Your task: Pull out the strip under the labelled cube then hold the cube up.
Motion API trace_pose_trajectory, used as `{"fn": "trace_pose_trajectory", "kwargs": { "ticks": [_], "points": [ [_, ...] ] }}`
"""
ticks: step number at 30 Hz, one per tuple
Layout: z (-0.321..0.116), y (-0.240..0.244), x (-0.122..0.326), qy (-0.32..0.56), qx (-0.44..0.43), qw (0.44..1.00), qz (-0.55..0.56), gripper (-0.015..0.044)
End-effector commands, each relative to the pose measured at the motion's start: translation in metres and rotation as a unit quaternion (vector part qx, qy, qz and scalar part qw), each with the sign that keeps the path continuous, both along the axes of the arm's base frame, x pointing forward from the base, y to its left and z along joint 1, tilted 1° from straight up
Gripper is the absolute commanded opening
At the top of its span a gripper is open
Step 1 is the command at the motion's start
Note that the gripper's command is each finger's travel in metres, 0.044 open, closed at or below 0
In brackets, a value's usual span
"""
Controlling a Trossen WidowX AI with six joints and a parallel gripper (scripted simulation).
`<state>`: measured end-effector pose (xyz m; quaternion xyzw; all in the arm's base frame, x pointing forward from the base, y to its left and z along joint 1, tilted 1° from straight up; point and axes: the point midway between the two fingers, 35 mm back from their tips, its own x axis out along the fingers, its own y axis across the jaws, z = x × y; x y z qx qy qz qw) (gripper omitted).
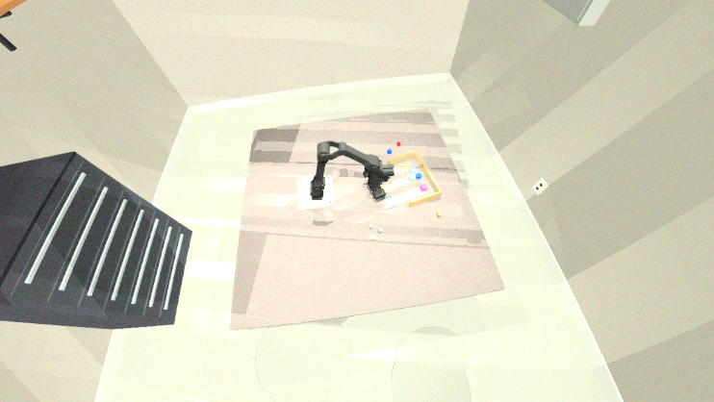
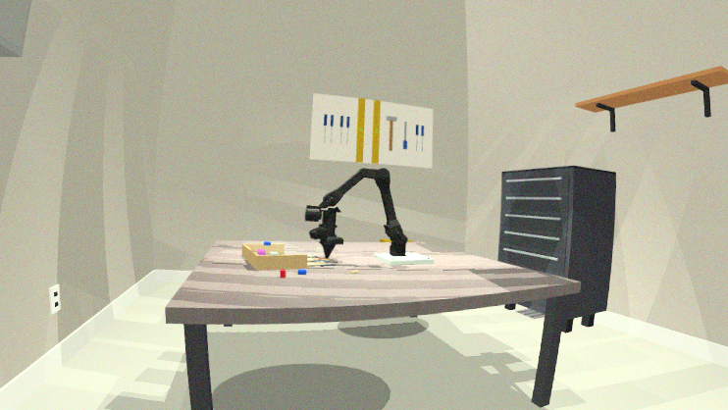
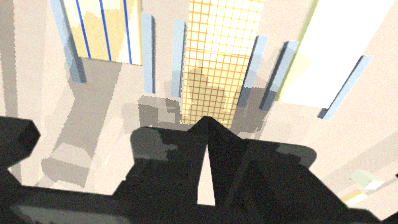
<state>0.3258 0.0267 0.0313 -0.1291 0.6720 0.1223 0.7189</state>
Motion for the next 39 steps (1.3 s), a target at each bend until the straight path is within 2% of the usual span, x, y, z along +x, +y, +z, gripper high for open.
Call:
{"fn": "trace_pose_trajectory", "kwargs": {
  "ticks": [1,39],
  "points": [
    [-0.007,-0.003,-0.012,0.014,-0.003,1.000,0.002,0.0000],
    [-0.012,-0.022,-0.065,0.017,-0.003,1.000,0.002,0.0000]
  ]
}}
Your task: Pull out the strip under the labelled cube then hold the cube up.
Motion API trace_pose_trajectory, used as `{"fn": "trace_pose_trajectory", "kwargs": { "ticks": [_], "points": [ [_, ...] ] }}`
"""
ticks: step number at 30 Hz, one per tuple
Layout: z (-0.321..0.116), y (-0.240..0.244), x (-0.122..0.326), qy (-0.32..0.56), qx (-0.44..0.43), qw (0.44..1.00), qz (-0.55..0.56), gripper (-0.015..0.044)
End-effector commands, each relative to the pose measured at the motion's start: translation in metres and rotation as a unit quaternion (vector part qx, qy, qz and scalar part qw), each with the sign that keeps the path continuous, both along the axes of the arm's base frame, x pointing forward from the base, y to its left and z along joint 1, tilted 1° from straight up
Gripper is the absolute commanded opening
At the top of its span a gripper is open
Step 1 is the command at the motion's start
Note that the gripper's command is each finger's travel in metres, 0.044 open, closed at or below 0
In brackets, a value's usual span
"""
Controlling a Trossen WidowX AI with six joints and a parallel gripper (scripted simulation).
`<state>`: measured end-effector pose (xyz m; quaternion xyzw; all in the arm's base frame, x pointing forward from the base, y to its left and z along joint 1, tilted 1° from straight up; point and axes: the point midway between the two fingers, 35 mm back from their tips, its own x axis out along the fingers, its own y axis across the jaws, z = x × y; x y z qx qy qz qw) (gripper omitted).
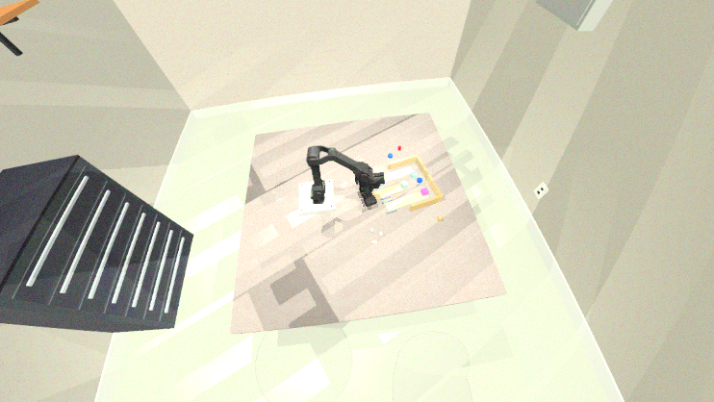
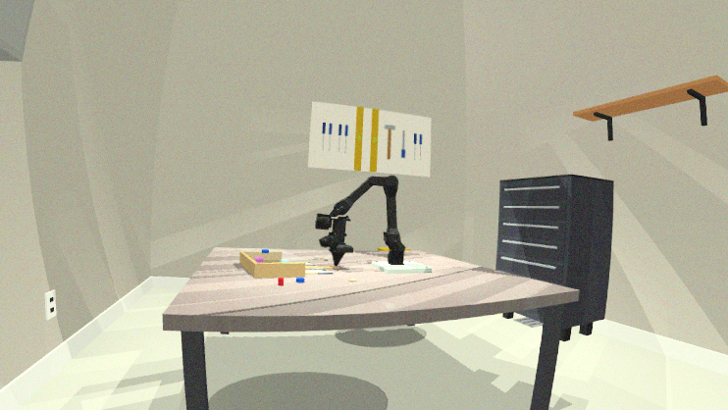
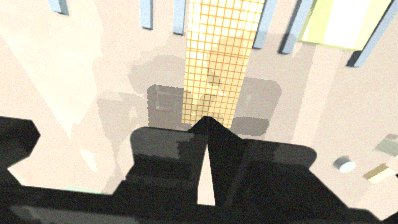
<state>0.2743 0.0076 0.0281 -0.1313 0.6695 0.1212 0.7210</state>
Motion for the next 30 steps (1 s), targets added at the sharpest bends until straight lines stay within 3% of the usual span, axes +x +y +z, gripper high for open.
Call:
{"fn": "trace_pose_trajectory", "kwargs": {
  "ticks": [1,30],
  "points": [
    [-0.008,-0.003,-0.015,0.020,-0.002,1.000,0.001,0.0000],
    [-0.010,-0.016,-0.053,0.022,-0.002,1.000,0.001,0.0000]
  ]
}}
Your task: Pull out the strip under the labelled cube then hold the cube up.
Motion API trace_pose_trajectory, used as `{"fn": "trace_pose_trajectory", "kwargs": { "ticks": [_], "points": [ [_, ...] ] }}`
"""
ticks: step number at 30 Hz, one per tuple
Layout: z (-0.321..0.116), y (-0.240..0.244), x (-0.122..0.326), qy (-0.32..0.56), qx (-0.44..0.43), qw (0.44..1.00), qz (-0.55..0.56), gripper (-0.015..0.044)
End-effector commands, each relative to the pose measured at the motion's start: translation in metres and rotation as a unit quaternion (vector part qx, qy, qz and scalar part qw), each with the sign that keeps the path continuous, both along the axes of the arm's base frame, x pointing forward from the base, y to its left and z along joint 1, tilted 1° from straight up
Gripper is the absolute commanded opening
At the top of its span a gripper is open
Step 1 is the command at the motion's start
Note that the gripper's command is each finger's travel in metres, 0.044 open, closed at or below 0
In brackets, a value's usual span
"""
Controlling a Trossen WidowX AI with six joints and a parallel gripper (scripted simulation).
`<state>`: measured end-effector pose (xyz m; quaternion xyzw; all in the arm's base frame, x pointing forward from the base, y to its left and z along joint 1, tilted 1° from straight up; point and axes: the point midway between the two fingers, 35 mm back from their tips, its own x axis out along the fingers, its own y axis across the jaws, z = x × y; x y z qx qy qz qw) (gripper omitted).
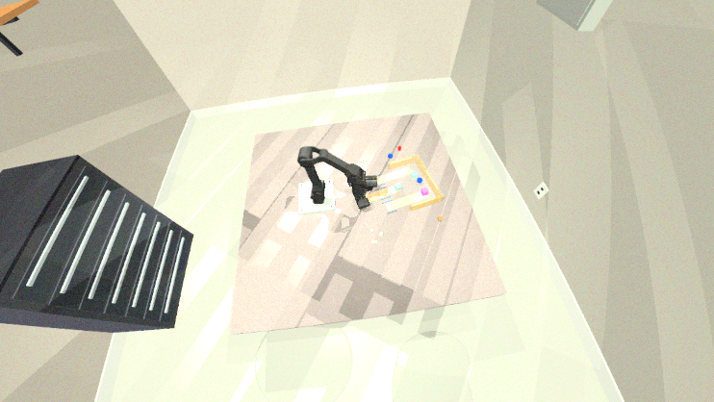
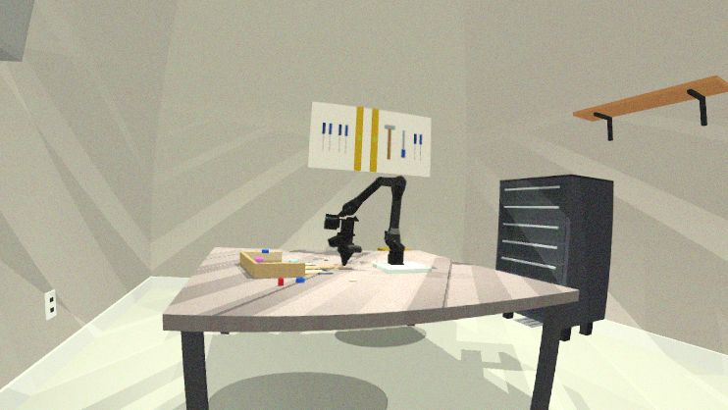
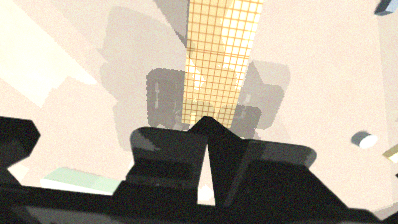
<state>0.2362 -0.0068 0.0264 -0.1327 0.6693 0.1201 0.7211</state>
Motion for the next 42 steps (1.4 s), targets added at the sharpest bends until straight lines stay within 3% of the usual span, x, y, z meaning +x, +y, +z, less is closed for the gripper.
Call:
{"fn": "trace_pose_trajectory", "kwargs": {
  "ticks": [1,35,36,42],
  "points": [
    [-0.008,-0.002,-0.016,0.023,-0.001,1.000,0.001,0.0000],
    [-0.010,-0.016,-0.056,0.024,-0.001,1.000,0.001,0.0000],
    [0.000,-0.016,-0.040,0.000,-0.002,1.000,0.000,0.0000],
    [0.040,-0.015,-0.040,0.023,-0.001,1.000,0.001,0.0000]
  ]
}}
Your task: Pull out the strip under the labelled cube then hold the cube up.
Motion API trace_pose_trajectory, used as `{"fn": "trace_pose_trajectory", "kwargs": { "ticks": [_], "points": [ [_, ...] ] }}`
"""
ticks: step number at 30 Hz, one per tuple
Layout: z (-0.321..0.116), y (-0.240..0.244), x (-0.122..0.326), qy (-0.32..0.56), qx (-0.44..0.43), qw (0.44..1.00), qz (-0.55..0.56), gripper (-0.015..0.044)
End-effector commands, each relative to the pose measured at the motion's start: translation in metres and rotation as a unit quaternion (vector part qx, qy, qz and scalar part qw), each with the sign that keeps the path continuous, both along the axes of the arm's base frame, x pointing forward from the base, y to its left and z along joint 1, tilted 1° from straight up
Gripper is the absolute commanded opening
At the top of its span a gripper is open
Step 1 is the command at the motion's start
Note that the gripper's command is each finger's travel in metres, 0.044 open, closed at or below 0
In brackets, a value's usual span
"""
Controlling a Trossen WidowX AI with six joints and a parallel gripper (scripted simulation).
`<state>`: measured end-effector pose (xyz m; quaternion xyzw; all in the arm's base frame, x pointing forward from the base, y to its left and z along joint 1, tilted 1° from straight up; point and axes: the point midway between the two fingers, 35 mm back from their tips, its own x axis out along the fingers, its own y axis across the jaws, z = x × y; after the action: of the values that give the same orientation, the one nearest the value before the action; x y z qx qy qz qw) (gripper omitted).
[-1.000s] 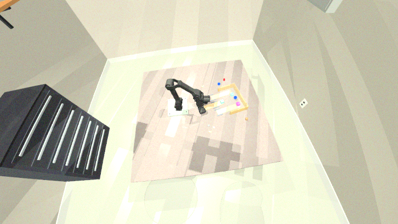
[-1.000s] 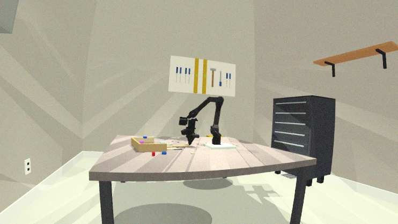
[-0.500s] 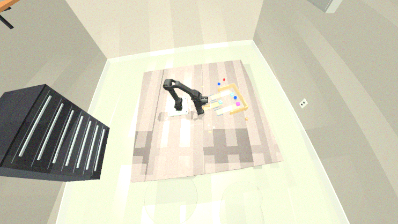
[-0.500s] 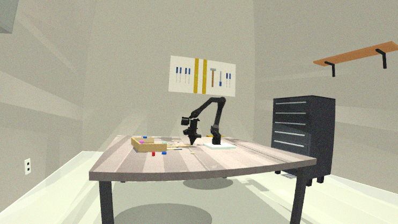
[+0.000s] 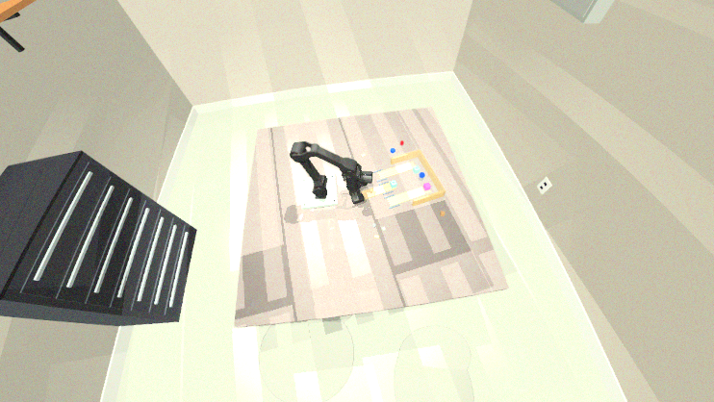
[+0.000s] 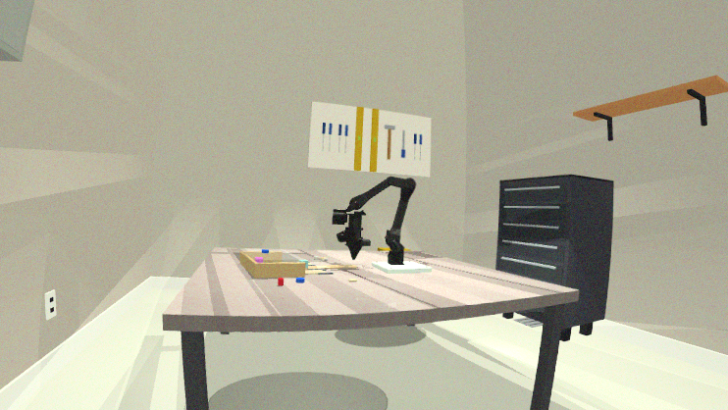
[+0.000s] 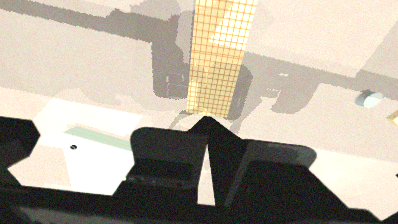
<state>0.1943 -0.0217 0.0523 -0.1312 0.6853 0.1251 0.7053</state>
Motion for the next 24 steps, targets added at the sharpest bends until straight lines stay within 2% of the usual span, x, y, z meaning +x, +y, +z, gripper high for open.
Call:
{"fn": "trace_pose_trajectory", "kwargs": {
  "ticks": [1,2,19,24],
  "points": [
    [0.014,-0.001,0.002,0.000,-0.002,1.000,-0.001,0.0000],
    [0.014,-0.001,0.002,0.000,-0.002,1.000,-0.001,0.0000],
    [0.021,0.024,0.070,-0.003,-0.001,1.000,0.005,0.0440],
    [0.024,0.032,0.090,-0.003,0.000,1.000,0.005,0.0440]
  ]
}}
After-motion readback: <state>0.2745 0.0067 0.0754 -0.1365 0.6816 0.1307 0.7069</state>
